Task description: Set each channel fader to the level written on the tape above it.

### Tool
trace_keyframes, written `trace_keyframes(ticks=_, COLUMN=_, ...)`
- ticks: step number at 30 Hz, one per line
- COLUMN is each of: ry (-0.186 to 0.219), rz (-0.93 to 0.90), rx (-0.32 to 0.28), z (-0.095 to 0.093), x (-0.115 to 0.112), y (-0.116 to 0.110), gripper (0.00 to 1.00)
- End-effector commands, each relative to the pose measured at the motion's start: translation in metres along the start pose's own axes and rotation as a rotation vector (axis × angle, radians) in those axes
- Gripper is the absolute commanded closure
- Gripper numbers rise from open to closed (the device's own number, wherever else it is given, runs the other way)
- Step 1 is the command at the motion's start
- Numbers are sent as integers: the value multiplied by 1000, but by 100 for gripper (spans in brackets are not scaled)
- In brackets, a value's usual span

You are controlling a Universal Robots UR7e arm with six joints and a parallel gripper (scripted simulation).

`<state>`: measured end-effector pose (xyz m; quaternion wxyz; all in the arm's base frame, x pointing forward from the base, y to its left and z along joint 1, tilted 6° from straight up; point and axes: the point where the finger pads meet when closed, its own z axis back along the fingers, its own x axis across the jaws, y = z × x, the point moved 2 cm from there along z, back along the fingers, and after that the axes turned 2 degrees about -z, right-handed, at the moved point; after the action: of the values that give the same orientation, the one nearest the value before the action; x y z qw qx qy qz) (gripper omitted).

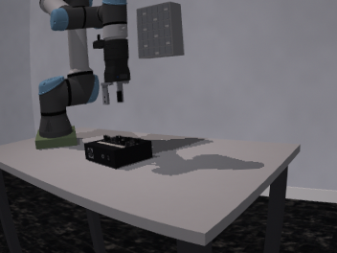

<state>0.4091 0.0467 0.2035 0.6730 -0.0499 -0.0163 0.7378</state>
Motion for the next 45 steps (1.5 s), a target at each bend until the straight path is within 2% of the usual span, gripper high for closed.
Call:
trace_keyframes(ticks=1, ry=1, rz=-80, rx=-1, z=-3, x=3, y=-3, gripper=0)
trace_keyframes(ticks=9, ry=0, rz=-305, rx=0, z=-13, x=10, y=-10, gripper=0)
trace_keyframes(ticks=11, ry=0, rz=-305, rx=0, z=-13, x=10, y=-10, gripper=0)
trace_keyframes(ticks=26, ry=0, rz=-911, rx=1, z=-41, x=30, y=-33, gripper=0)
trace_keyframes(ticks=28, ry=0, rz=-911, rx=1, z=-41, x=30, y=-33, gripper=0)
trace_keyframes(ticks=41, ry=1, rz=-1386, rx=2, z=-64, x=42, y=-55, gripper=0)
trace_keyframes(ticks=45, ry=1, rz=-1440, rx=2, z=-67, x=43, y=-57, gripper=0)
